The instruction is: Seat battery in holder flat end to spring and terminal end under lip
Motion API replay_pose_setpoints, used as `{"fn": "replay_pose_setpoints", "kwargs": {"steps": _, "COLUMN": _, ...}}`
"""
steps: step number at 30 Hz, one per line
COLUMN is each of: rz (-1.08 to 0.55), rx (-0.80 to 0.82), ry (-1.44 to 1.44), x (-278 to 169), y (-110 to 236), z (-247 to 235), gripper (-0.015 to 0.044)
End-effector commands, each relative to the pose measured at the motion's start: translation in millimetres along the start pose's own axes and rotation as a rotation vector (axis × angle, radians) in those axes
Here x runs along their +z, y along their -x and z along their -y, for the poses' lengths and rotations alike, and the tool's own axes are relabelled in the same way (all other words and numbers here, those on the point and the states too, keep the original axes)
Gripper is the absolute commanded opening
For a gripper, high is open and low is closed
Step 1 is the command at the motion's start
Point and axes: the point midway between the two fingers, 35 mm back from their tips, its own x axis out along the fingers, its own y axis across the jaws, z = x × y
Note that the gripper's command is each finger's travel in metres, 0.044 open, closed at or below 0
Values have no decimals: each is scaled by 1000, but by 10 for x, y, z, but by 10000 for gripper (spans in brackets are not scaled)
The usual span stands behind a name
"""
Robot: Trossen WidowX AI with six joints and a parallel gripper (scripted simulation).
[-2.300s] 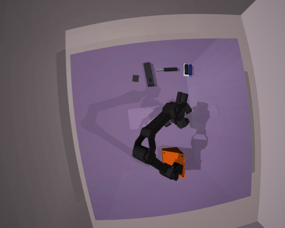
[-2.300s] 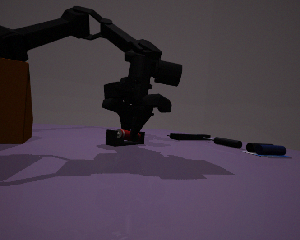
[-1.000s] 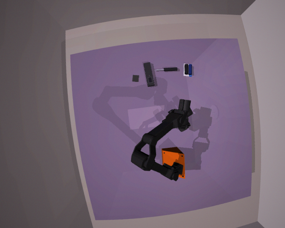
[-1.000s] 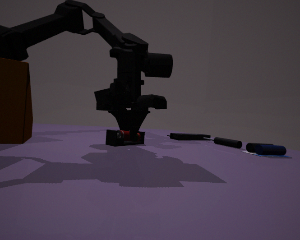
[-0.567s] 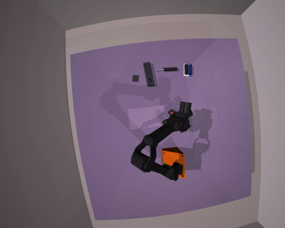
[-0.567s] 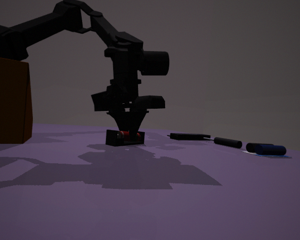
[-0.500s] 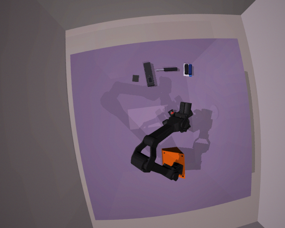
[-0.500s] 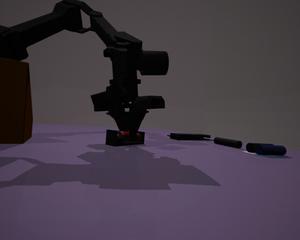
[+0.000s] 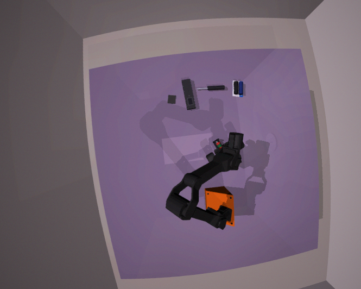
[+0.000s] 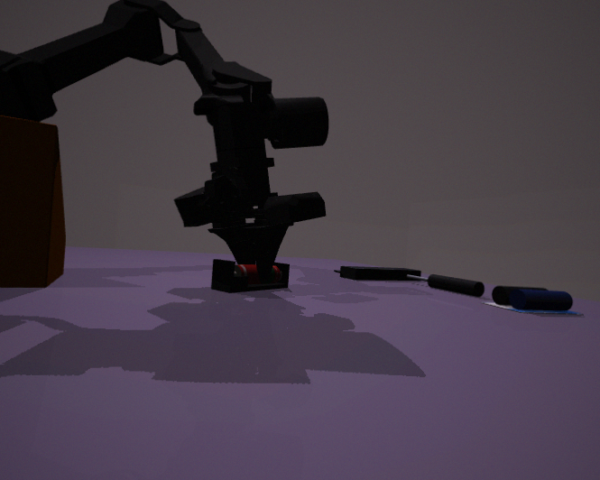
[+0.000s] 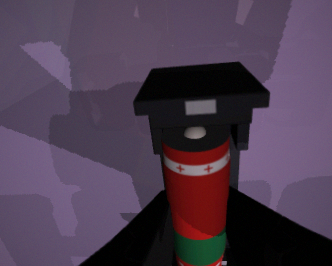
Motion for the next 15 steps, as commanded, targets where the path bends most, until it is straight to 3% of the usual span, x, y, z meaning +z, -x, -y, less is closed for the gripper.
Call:
{"fn": "replay_pose_setpoints", "kwargs": {"steps": 1, "rz": -21, "rx": -3, "ry": 5, "x": 4, "y": -6, "z": 18, "gripper": 76}}
{"fn": "replay_pose_setpoints", "kwargs": {"steps": 15, "rz": -37, "rx": -1, "ry": 5, "x": 128, "y": 20, "z": 19, "gripper": 76}}
